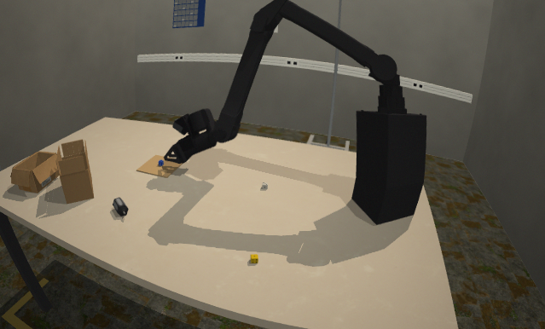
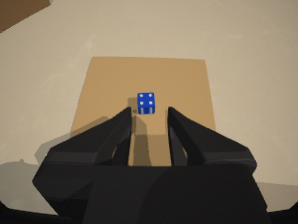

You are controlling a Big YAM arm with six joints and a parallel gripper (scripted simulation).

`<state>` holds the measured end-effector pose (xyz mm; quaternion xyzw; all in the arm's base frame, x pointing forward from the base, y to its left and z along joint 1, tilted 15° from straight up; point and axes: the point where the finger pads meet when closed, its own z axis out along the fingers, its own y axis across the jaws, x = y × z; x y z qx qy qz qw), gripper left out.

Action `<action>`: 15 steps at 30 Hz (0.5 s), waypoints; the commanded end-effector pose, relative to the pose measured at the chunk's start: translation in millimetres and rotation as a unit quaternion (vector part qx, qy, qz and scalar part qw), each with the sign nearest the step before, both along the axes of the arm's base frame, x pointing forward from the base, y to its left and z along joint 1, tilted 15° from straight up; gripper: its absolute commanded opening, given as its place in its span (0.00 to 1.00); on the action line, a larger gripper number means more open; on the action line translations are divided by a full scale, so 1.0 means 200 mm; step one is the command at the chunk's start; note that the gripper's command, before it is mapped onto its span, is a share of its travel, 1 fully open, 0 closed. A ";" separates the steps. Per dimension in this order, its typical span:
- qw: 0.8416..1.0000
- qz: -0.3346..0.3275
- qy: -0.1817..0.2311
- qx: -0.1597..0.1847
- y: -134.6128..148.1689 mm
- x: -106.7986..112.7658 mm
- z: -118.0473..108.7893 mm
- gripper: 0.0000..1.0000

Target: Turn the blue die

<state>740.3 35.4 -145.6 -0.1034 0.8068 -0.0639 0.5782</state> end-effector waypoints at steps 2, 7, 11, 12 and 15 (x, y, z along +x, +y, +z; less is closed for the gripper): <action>1.000 0.004 -0.005 -0.007 0.02 -0.03 0.05 0.30; 1.000 0.004 0.006 -0.008 0.02 -0.06 -0.02 0.30; 1.000 0.007 -0.001 -0.007 0.05 -0.03 0.09 0.30; 1.000 0.009 0.000 -0.007 0.06 -0.03 0.10 0.30; 1.000 0.008 0.000 -0.005 0.08 -0.04 0.15 0.30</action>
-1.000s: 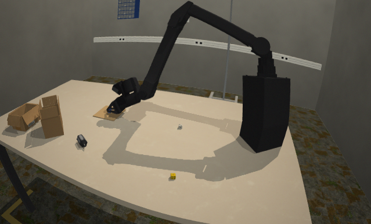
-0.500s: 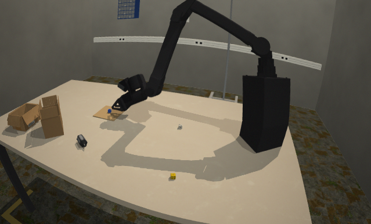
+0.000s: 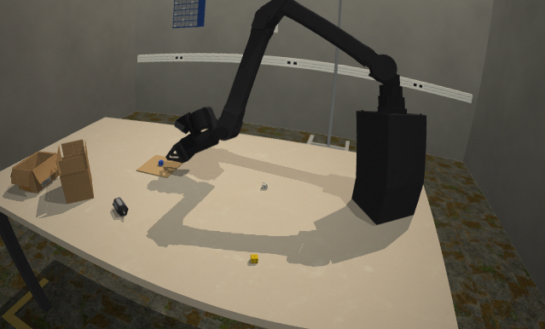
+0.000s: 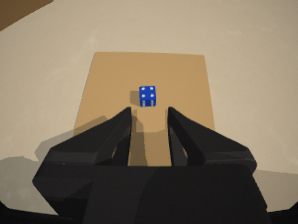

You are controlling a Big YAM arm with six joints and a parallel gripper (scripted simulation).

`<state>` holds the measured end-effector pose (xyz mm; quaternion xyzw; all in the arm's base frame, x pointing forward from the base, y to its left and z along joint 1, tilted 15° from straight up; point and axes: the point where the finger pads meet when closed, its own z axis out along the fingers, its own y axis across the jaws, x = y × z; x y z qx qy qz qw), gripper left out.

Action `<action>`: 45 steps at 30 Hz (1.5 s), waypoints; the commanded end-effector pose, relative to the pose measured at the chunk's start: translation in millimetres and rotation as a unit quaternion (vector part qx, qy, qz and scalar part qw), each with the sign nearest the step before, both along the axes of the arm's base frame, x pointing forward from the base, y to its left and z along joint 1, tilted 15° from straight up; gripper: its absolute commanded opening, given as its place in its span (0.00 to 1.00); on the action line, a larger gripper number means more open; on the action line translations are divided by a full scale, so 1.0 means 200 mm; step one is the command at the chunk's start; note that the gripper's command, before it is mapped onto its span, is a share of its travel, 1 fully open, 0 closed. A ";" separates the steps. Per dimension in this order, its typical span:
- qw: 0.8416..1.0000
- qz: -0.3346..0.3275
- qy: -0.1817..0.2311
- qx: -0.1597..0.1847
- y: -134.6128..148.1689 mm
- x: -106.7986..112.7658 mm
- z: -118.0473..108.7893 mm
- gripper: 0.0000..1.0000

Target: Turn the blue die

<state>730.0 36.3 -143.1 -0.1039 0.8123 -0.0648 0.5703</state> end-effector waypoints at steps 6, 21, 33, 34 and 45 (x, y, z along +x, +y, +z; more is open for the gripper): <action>1.000 0.007 -0.010 0.003 0.09 -0.01 0.26 0.30; 1.000 0.004 0.007 0.003 0.10 -0.05 0.25 0.30; 0.997 -0.019 0.080 -0.004 0.14 0.10 0.48 0.30; 0.995 -0.024 0.099 -0.006 0.15 0.11 0.50 0.30; 0.946 -0.079 0.314 -0.027 0.11 0.16 0.44 0.30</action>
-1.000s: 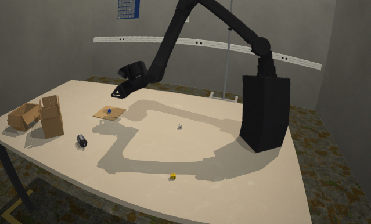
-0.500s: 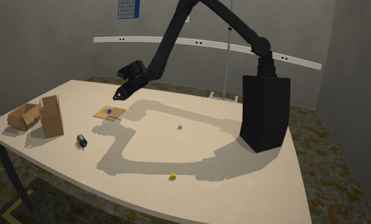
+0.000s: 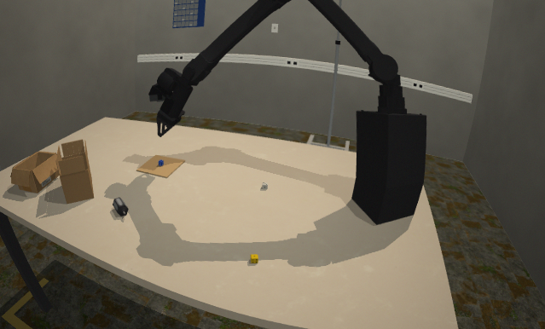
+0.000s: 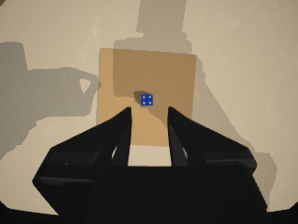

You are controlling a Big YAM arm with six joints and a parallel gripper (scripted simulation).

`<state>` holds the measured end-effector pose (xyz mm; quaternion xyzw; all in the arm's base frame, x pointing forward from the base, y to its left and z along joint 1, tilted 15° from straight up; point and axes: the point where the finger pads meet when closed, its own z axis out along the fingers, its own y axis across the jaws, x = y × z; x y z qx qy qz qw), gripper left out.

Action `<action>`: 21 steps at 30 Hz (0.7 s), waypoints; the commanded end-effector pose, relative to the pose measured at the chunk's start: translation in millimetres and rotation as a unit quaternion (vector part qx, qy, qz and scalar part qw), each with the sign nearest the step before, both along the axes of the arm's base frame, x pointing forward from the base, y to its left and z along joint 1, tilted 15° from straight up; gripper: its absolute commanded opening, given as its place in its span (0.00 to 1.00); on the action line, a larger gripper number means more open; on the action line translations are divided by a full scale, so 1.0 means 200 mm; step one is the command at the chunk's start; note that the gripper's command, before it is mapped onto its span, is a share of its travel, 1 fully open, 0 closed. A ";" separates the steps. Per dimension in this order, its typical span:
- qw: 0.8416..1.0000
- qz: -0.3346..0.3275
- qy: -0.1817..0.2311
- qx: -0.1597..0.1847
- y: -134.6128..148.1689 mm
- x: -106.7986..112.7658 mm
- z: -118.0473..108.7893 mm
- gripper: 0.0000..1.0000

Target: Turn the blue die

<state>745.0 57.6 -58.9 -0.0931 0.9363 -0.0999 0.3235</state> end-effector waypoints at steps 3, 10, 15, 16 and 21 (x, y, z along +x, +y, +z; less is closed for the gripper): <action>0.993 -0.033 0.111 0.000 0.08 0.10 0.05 0.30; 0.977 -0.064 0.204 -0.007 0.03 0.14 0.09 0.30; 0.973 -0.067 0.222 -0.010 0.04 0.14 0.10 0.30; 0.972 -0.068 0.226 -0.010 0.05 0.14 0.10 0.30; 0.970 -0.069 0.234 -0.012 0.05 0.14 0.11 0.30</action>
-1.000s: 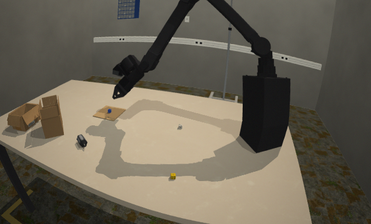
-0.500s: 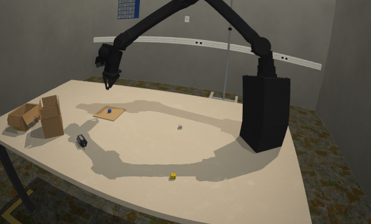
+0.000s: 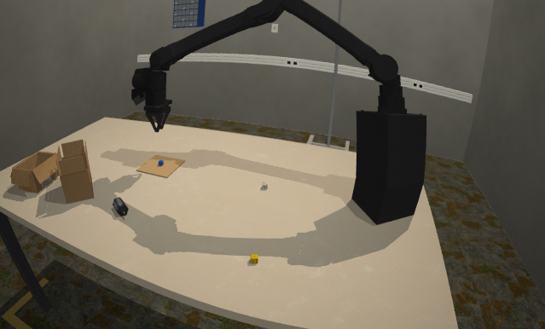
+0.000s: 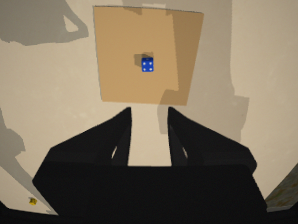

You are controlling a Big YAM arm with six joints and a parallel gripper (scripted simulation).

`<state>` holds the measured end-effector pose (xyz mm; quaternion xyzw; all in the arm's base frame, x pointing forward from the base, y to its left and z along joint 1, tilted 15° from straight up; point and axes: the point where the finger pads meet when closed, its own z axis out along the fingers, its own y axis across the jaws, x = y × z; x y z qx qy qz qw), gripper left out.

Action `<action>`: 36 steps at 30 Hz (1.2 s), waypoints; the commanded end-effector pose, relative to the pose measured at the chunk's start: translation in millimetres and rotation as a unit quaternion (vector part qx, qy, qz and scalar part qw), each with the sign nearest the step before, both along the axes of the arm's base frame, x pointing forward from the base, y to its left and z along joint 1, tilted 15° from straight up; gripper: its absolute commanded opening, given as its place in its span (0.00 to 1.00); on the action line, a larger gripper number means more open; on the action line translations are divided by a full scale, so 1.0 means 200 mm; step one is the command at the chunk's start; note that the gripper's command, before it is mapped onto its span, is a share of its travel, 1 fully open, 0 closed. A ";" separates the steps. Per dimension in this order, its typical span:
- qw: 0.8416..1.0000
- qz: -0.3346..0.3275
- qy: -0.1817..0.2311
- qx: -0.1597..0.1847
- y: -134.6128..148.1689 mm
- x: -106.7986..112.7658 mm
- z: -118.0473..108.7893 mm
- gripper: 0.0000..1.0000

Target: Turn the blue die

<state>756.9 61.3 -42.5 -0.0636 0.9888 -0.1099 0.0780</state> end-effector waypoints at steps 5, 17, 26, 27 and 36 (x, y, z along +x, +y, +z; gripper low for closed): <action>1.000 -0.010 -0.010 0.003 0.03 0.08 0.03 1.00; 1.000 -0.009 -0.010 0.003 0.04 0.08 0.03 1.00; 0.999 -0.003 -0.036 0.007 0.11 0.09 0.32 1.00; 0.999 -0.003 -0.036 0.007 0.11 0.09 0.32 1.00; 1.000 -0.003 -0.021 0.005 0.14 0.04 0.36 1.00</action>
